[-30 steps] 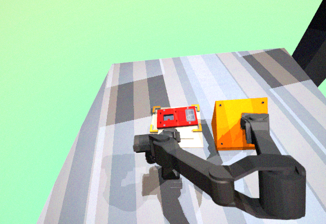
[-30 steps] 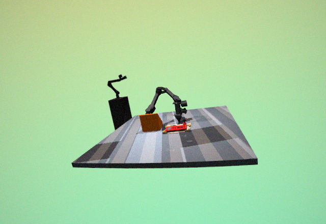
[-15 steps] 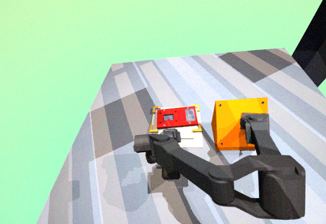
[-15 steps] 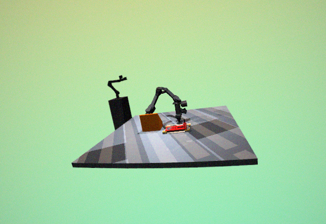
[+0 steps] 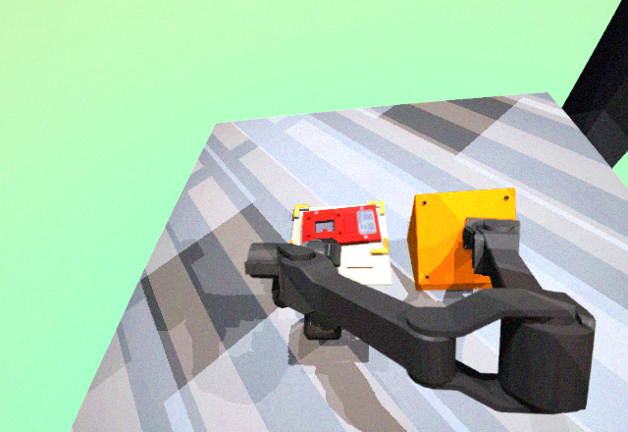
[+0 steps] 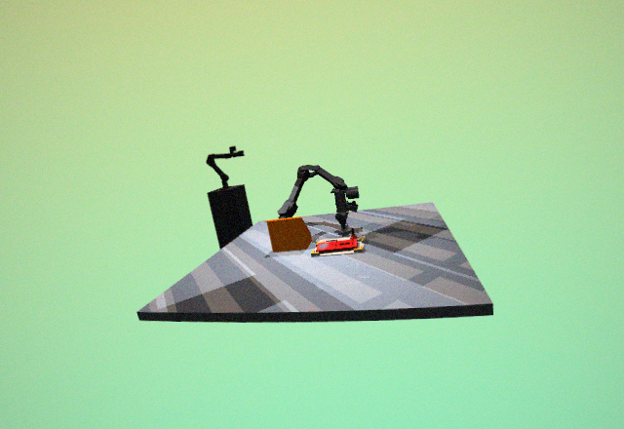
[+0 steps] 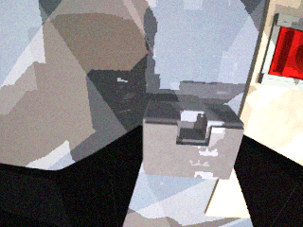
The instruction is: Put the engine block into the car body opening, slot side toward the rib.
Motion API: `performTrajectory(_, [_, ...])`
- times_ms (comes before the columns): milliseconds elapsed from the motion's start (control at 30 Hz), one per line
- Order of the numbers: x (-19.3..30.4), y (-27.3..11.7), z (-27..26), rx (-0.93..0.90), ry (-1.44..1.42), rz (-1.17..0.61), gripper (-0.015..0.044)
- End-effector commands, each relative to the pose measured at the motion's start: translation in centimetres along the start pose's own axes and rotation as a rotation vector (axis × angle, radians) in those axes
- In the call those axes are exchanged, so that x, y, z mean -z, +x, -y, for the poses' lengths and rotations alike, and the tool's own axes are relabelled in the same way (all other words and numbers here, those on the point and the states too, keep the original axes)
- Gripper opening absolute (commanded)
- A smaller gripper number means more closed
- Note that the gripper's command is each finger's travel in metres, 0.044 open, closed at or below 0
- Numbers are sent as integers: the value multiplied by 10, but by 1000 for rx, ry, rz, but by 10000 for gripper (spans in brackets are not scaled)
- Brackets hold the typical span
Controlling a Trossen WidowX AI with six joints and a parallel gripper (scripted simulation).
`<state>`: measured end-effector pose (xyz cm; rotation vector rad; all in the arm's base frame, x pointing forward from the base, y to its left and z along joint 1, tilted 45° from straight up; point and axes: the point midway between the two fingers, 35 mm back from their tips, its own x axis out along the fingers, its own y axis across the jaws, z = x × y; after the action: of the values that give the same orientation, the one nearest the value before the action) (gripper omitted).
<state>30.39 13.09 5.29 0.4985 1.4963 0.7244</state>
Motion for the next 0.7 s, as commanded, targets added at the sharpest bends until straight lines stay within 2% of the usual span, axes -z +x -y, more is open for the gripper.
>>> performTrajectory(0, [-4,-16,0,6,-6,7,0])
performTrajectory(667, [-3,-81,0,2,-6,5,0])
